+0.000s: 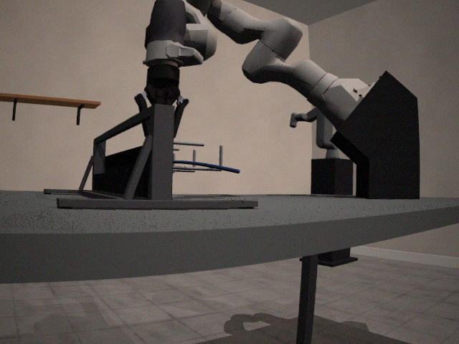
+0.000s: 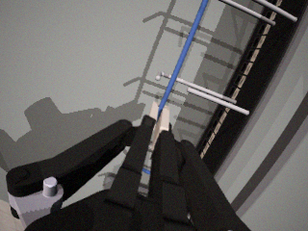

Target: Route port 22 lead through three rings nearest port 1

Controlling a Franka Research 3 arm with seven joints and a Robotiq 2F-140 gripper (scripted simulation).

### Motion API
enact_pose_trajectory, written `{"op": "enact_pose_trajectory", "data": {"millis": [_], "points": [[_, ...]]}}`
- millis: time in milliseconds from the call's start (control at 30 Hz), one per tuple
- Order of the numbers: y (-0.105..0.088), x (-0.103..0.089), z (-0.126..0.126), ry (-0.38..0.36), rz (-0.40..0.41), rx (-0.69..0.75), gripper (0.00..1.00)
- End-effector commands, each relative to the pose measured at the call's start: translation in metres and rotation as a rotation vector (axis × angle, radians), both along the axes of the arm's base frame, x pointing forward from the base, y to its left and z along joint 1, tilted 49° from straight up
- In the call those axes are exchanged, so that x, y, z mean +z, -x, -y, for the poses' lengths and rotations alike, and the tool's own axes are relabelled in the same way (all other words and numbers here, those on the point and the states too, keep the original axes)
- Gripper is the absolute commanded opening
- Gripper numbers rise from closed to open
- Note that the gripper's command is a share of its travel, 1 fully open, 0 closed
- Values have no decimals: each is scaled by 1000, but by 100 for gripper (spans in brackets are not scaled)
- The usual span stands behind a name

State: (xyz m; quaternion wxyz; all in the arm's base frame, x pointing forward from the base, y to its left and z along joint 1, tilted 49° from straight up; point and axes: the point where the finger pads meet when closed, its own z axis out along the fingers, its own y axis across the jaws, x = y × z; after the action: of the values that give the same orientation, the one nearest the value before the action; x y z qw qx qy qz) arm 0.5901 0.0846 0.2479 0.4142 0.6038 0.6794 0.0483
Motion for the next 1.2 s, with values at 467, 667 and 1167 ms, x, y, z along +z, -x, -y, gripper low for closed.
{"op": "enact_pose_trajectory", "data": {"millis": [467,667,1167], "points": [[-3,1,2,-5,7,-4,0],[-4,2,1,-5,7,-4,0],[-17,11,-3,-5,7,-4,0]]}}
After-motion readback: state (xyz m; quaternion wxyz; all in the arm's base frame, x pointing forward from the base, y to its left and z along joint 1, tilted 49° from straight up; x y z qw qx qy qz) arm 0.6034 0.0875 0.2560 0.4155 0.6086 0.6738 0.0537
